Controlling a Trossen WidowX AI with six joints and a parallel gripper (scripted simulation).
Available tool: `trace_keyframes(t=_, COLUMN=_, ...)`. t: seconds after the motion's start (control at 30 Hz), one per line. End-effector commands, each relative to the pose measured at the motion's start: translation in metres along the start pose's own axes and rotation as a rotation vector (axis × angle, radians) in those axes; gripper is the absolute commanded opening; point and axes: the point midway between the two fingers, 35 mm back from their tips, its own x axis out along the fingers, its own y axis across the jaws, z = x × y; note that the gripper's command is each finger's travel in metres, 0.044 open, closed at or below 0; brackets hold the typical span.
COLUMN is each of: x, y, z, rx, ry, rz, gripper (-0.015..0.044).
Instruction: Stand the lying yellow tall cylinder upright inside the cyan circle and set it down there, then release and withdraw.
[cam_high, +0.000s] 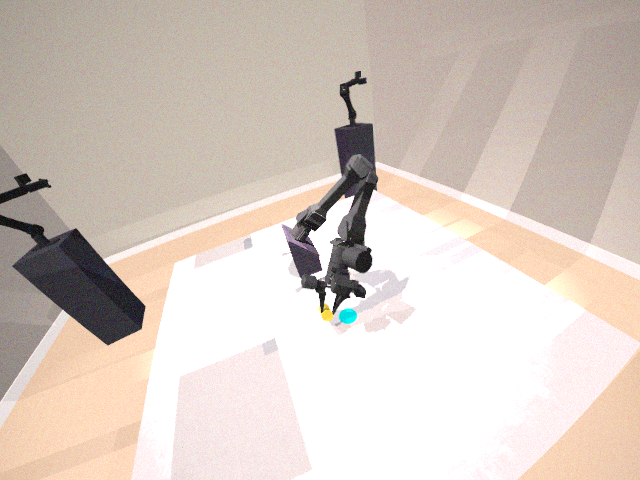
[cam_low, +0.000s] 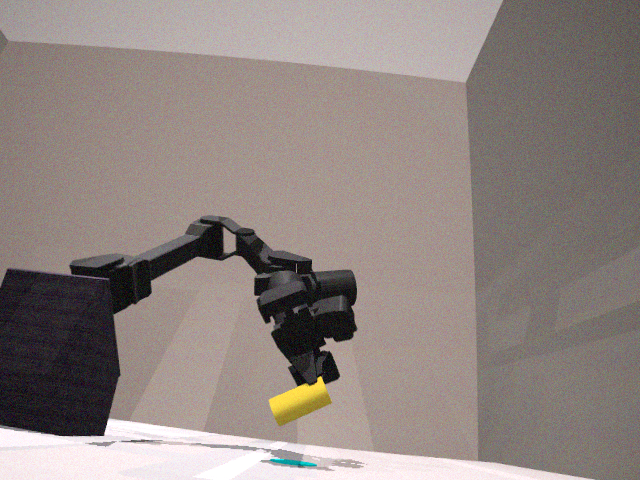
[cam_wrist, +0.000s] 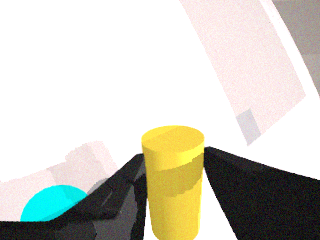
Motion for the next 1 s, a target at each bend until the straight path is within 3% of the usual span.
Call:
trace_keyframes(t=0.0, x=0.0005, y=-0.0014, z=-0.0012, rx=0.009, ry=-0.025, rz=-0.012, gripper=0.0105)
trace_keyframes(t=0.97, x=-0.0001, y=0.0026, z=0.0005, rx=0.04, ry=-0.207, rz=-0.039, gripper=0.0105)
